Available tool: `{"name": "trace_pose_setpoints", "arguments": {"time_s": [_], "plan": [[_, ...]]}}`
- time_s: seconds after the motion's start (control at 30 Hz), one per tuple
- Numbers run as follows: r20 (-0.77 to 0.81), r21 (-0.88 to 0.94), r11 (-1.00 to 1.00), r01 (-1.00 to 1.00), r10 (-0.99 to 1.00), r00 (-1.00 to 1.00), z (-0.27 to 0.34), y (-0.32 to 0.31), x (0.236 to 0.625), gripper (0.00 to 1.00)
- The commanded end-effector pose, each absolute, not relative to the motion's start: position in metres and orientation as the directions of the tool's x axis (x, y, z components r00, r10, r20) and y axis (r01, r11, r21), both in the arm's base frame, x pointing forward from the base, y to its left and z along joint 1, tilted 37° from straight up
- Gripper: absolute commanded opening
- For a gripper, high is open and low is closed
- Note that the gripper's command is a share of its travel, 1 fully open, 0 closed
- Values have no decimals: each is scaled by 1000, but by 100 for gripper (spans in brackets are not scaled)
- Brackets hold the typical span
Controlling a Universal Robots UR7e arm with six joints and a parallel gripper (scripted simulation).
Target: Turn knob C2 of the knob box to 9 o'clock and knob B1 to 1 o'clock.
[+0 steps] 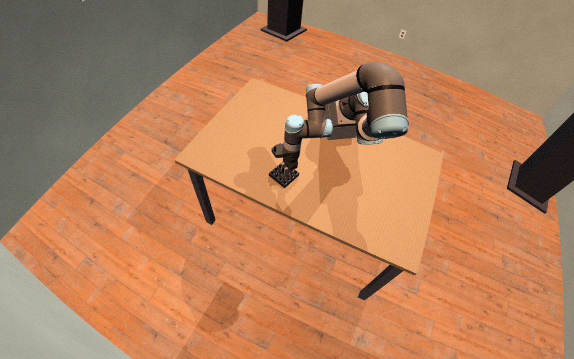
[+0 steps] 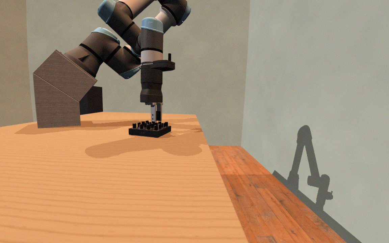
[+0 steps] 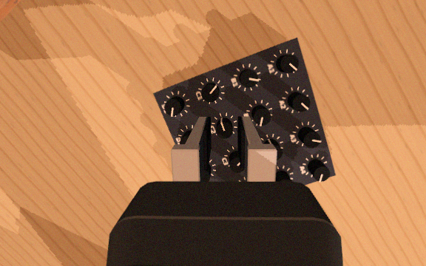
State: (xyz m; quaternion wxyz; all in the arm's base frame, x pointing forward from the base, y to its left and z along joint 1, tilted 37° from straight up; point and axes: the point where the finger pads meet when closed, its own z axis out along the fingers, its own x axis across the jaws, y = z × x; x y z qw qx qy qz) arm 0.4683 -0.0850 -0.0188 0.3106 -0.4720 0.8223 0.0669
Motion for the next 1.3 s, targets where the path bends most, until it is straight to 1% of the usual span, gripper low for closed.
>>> {"name": "trace_pose_setpoints", "arguments": {"time_s": [0.0, 0.23, 0.7, 0.73, 1.27], "plan": [[-574, -183, 545, -818, -735, -361, -10, -90, 463, 46], [-574, -183, 545, -818, -735, -361, 0, -95, 458, 46], [-574, -183, 545, -818, -735, -361, 1, -95, 458, 46], [-574, -183, 545, -818, -735, -361, 1, -95, 458, 100], [-574, -183, 545, -818, -735, -361, 15, -102, 450, 100]]}}
